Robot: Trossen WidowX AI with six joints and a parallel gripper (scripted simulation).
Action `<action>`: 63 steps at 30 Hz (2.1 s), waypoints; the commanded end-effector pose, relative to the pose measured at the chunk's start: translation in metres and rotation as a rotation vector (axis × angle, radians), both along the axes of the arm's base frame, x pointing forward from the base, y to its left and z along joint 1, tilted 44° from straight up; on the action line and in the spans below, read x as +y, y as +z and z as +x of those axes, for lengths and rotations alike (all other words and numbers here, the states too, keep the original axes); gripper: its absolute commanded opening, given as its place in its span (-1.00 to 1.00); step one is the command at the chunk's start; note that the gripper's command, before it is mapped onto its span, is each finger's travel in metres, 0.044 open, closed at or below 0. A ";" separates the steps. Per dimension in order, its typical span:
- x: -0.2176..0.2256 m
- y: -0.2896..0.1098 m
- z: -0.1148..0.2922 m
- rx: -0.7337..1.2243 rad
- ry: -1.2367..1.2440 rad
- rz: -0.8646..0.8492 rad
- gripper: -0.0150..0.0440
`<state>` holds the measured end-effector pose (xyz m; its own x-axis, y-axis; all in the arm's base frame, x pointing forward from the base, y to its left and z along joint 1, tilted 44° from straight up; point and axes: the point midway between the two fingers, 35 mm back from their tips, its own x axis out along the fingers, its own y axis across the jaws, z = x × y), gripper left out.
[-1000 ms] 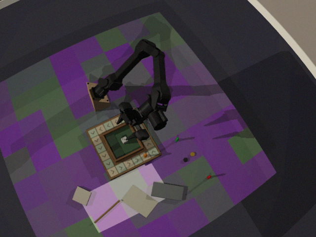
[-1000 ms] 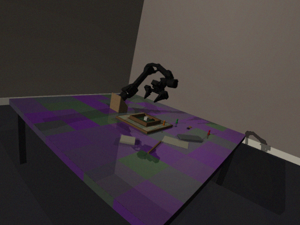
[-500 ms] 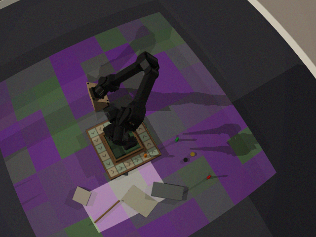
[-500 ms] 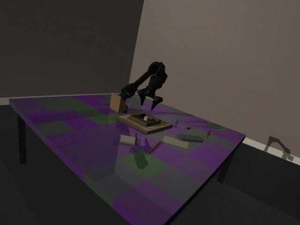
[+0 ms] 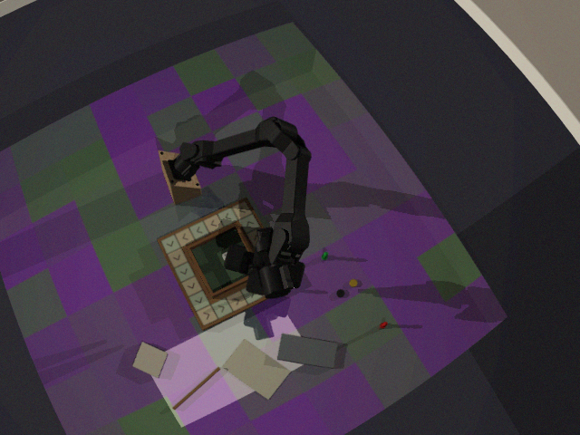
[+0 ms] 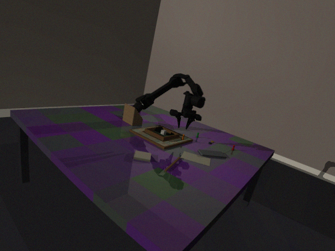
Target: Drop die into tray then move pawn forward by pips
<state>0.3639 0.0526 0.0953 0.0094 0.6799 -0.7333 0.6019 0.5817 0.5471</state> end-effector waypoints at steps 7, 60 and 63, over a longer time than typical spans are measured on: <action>0.011 0.006 0.013 -0.081 0.077 0.017 0.19; 0.047 -0.031 0.014 -0.082 0.076 0.019 -0.49; 0.035 -0.020 0.017 -0.082 0.076 0.015 -0.49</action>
